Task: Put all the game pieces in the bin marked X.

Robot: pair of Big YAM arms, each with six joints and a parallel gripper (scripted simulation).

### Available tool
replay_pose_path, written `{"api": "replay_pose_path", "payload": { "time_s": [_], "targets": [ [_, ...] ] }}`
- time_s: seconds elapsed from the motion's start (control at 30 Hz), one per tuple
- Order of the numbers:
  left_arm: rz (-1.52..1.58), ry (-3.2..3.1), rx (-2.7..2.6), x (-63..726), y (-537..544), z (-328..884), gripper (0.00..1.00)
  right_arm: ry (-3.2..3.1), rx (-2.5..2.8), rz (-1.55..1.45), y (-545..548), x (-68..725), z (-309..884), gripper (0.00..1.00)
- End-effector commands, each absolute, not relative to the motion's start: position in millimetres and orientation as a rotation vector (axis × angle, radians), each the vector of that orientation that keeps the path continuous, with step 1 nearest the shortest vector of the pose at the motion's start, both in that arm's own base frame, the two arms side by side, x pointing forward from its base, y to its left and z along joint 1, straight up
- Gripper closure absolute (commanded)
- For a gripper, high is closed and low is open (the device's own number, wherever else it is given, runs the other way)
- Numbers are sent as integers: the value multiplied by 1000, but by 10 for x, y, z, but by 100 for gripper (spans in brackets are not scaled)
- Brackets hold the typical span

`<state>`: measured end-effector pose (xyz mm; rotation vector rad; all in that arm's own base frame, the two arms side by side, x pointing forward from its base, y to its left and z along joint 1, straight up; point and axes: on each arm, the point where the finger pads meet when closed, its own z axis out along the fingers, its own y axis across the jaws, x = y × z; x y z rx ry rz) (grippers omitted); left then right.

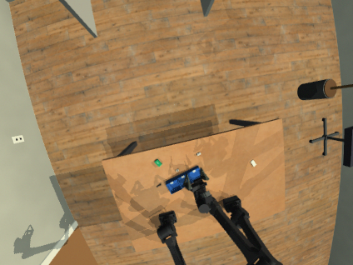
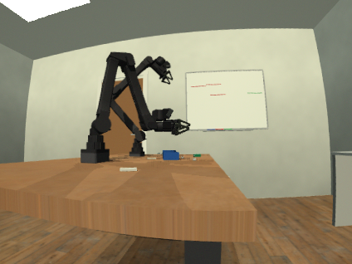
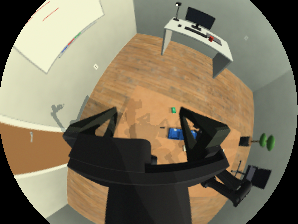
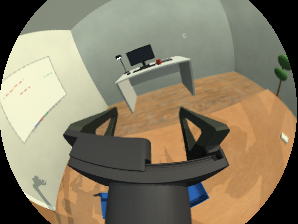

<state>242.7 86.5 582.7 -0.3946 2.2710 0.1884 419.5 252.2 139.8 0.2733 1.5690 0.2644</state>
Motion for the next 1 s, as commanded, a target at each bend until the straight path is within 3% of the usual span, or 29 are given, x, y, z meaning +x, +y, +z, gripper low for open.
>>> {"api": "replay_pose_path", "payload": {
  "time_s": [0.0, 0.97],
  "targets": [
    [217, 2217, -456, 2239, 956, 6029, 0, 1563, 277, 270, 2529, 4203, 1431, 0],
    [279, 2192, -587, 2110, 1213, 6029, 0, 1563, 277, 270, 2529, 4203, 1431, 0]
  ]
}}
